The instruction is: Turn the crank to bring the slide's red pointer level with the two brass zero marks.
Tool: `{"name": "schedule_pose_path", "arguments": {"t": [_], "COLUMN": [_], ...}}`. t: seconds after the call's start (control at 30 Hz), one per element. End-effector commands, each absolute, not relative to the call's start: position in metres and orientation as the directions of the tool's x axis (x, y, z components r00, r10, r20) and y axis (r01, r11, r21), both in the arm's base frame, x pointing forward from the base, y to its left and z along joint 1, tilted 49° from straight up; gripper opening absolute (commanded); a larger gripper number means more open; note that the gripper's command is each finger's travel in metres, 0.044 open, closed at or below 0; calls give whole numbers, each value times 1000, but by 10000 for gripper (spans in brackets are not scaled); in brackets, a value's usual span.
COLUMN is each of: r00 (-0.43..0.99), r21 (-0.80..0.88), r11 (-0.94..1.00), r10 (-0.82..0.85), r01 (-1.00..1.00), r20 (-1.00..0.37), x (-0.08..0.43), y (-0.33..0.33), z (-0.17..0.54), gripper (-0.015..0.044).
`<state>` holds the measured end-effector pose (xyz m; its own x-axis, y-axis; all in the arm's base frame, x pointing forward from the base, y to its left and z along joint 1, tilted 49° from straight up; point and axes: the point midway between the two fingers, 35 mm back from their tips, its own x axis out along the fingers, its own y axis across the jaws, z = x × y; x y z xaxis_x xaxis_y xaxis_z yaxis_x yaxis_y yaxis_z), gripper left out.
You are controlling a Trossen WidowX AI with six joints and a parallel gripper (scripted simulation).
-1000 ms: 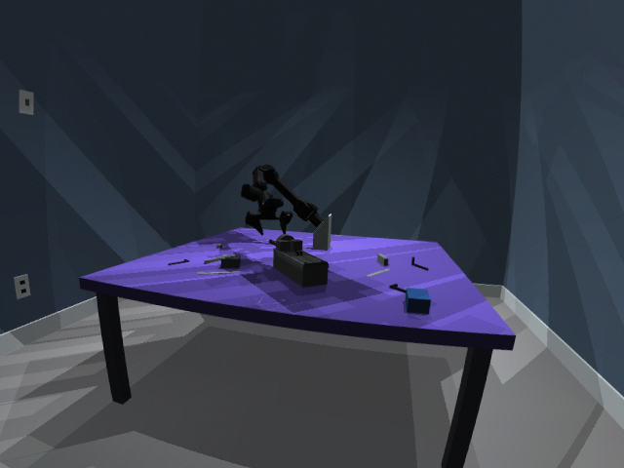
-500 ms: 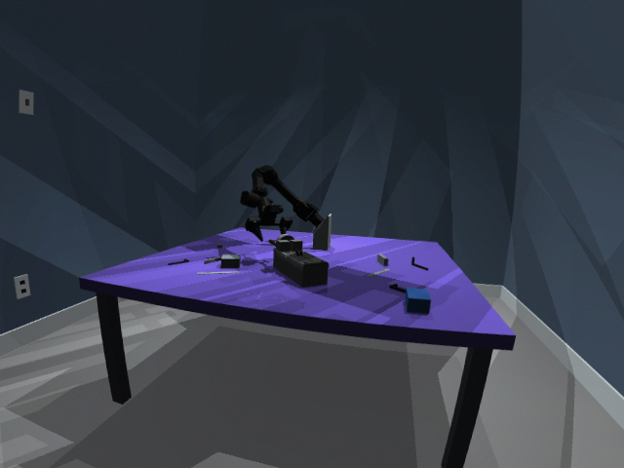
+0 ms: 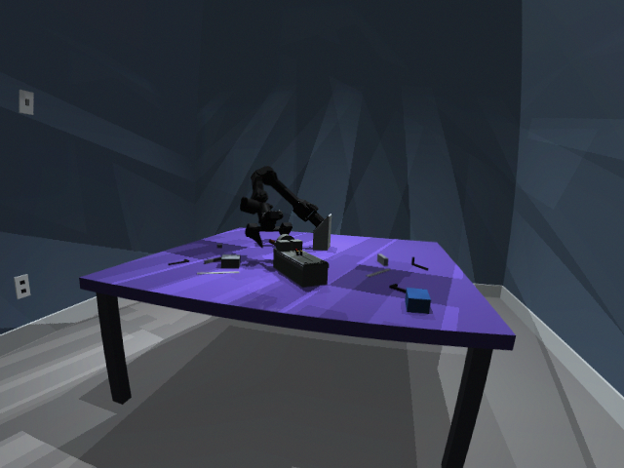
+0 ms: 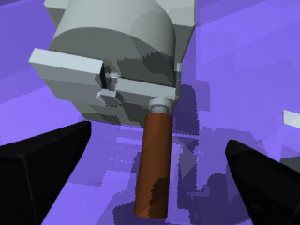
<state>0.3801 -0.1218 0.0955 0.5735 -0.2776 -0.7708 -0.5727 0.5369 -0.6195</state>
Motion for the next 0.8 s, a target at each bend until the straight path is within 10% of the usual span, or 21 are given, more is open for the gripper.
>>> {"name": "schedule_pose_path", "arguments": {"t": [0.0,0.63,0.77], "r00": [570,570,570], "r21": [-615,-615,-615], "r11": [536,536,536], "r10": [-273,-273,-273], "r01": [-579,-579,-579], "r20": [-775,-775,-775], "x": [378,378,378], "y": [-127,-128,-128], "z": [89,88,88], "gripper": [440,0,0]}}
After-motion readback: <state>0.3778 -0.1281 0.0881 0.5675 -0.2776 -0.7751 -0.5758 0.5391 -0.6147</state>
